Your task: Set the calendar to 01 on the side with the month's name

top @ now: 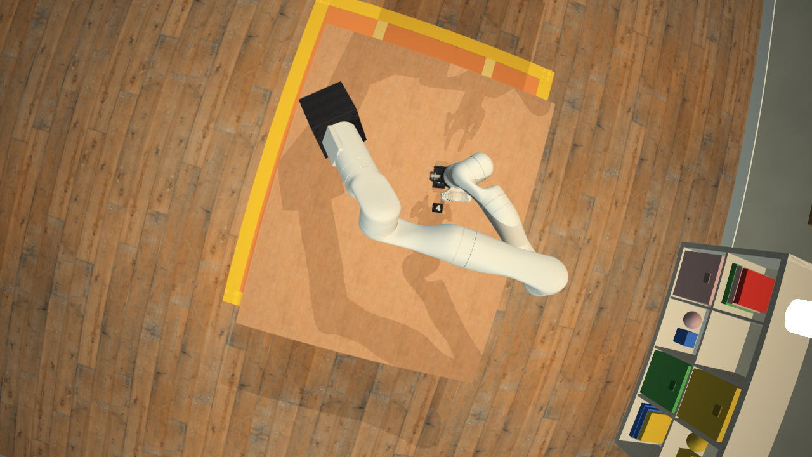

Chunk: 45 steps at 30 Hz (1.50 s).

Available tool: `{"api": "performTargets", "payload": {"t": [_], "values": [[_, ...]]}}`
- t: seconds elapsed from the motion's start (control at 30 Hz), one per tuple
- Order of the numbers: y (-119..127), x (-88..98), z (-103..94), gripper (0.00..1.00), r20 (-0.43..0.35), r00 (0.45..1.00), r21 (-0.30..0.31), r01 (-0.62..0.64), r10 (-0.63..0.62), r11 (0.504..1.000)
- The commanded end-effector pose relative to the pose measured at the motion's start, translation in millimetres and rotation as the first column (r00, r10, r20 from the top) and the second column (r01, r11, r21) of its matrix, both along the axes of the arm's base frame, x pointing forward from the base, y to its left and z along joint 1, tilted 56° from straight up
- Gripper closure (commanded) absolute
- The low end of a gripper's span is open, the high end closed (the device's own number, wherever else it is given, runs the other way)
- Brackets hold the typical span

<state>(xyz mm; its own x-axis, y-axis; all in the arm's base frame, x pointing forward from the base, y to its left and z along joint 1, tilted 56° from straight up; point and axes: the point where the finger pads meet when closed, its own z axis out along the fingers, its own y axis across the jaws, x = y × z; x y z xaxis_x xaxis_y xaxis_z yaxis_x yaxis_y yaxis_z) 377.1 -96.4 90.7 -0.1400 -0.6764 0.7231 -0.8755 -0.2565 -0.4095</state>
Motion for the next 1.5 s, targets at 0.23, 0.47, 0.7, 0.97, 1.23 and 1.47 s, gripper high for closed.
{"api": "performTargets", "payload": {"t": [0.23, 0.47, 0.7, 0.97, 1.23, 1.47], "values": [[0.4, 0.2, 0.1, 0.52, 0.001, 1.0, 0.0, -0.001, 0.001, 1.0], [-0.4, 0.9, -0.5, 0.52, 0.0, 1.0, 0.0, -0.001, 0.001, 1.0], [-3.8, 3.3, -3.2, 0.52, 0.0, 1.0, 0.0, -0.001, 0.001, 1.0], [-8.5, 6.7, -6.9, 0.52, 0.0, 1.0, 0.0, -0.001, 0.001, 1.0], [-16.7, 12.6, -13.3, 0.52, 0.0, 1.0, 0.0, -0.001, 0.001, 1.0], [-22.2, 16.5, -17.6, 0.52, 0.0, 1.0, 0.0, -0.001, 0.001, 1.0]]}}
